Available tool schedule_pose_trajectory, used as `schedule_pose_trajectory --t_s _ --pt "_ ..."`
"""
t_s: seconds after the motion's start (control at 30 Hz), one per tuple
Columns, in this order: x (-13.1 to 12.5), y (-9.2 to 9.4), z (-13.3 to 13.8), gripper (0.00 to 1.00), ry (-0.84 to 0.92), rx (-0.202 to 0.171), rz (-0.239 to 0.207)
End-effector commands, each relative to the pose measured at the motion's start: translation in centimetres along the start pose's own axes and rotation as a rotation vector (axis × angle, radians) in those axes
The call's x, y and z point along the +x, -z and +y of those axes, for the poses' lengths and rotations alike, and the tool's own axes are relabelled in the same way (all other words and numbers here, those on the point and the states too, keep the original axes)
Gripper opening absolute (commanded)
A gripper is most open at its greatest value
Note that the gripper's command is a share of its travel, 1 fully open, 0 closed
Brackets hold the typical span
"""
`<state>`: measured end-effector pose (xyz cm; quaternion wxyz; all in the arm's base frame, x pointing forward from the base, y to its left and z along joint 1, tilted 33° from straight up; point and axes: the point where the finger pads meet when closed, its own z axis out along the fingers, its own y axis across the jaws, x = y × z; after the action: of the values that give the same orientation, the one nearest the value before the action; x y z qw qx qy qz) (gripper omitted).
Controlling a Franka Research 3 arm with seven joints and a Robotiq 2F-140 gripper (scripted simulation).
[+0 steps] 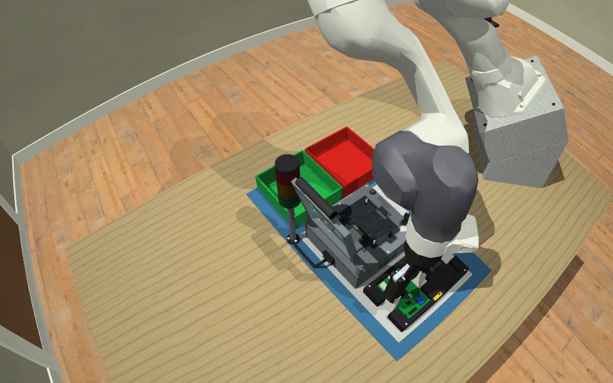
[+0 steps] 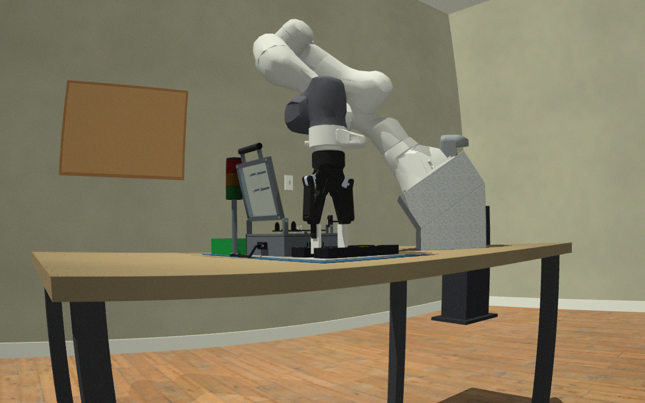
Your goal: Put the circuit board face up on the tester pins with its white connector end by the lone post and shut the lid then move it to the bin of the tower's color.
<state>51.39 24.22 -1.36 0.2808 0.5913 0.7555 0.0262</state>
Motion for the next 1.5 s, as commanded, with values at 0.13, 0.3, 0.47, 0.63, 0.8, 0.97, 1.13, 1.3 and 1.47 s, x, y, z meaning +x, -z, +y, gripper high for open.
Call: schedule_pose_trajectory --t_s 0.13,0.3,0.47,0.63,0.8,0.97,1.13,1.3,1.47 --pt "0.0 0.3 0.0 0.46 -0.005 0.0 0.002" --pt "0.0 0.9 0.0 0.46 -0.005 0.0 0.002" --pt "0.0 1.7 0.0 0.46 -0.005 0.0 0.002" --pt "0.0 2.1 0.0 0.46 -0.005 0.0 0.002" --pt "0.0 2.7 0.0 0.46 -0.005 0.0 0.002" --pt "0.0 2.9 0.0 0.46 -0.005 0.0 0.002" --pt "0.0 2.9 0.0 0.46 -0.005 0.0 0.002" --pt "0.0 3.2 0.0 0.46 -0.005 0.0 0.002" --pt "0.0 4.7 0.0 0.46 -0.005 0.0 0.002"
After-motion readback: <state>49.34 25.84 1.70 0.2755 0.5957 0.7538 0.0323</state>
